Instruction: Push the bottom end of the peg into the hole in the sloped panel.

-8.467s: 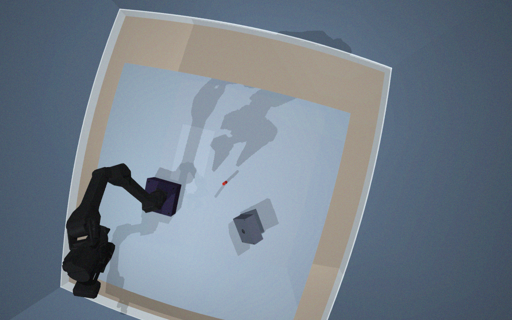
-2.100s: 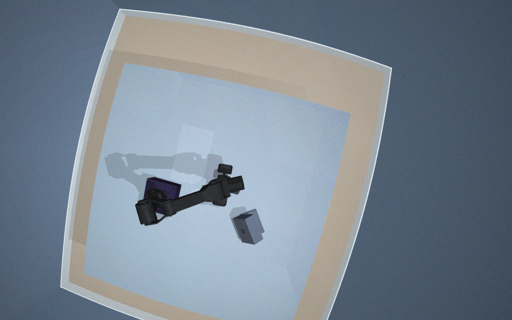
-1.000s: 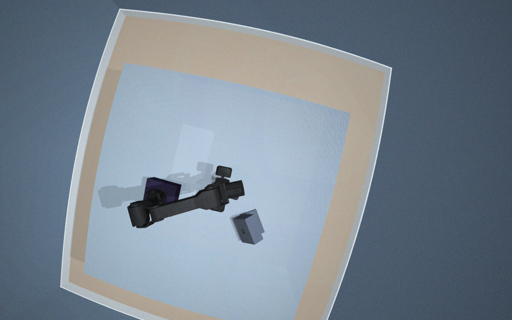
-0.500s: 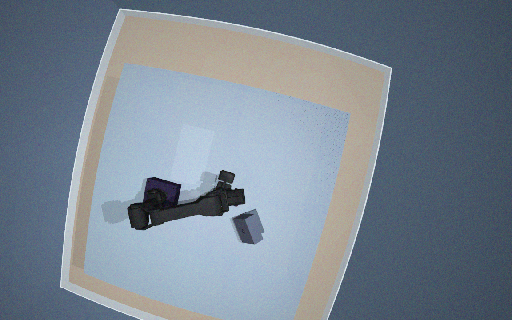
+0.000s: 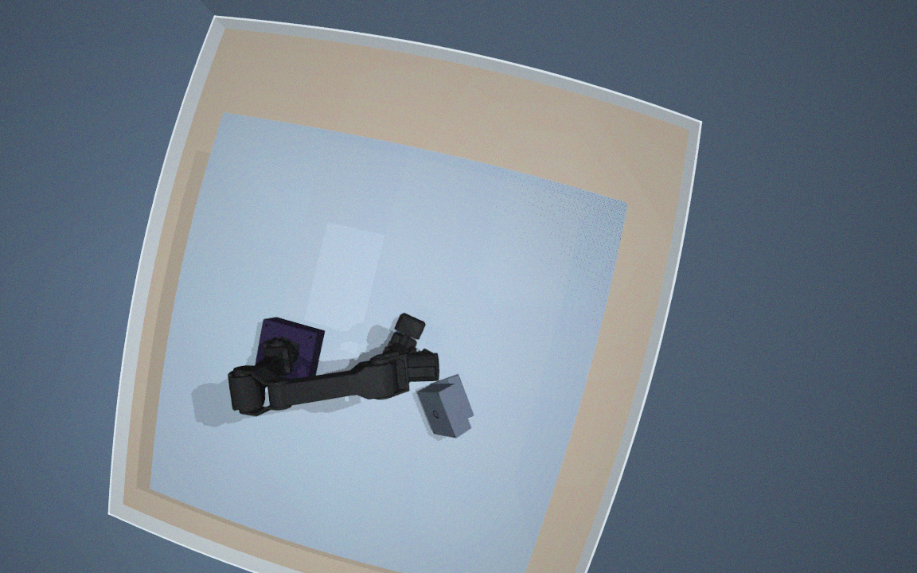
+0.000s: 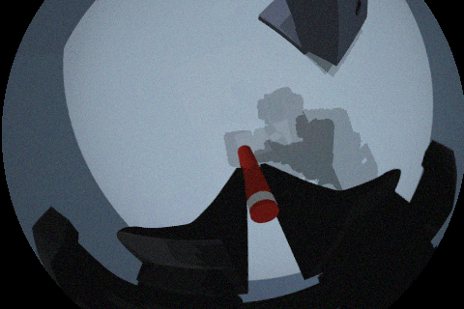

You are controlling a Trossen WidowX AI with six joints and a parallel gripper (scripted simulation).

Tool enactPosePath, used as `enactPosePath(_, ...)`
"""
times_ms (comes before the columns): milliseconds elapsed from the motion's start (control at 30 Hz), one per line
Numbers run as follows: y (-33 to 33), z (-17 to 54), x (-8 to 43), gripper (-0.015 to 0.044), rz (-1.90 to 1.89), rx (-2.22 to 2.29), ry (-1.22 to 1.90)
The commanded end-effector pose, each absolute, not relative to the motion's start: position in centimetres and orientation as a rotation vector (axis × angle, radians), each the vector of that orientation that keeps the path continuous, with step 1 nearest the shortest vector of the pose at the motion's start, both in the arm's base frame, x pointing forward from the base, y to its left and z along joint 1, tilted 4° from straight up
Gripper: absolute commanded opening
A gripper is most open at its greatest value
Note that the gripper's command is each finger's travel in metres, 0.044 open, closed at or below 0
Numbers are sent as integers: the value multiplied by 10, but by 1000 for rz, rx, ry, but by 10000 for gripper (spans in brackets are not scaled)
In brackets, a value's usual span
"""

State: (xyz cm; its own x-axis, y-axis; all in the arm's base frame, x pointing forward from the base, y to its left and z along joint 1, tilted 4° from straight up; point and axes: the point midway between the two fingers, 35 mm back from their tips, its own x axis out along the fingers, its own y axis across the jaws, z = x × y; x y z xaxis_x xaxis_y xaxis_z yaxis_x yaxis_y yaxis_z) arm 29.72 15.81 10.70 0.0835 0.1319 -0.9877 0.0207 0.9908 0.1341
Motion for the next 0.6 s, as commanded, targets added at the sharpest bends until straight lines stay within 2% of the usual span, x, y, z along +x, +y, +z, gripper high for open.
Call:
enactPosePath(0,156,107,299,0,75,159,1487)
enactPosePath(567,140,107,309,0,38,307,1481)
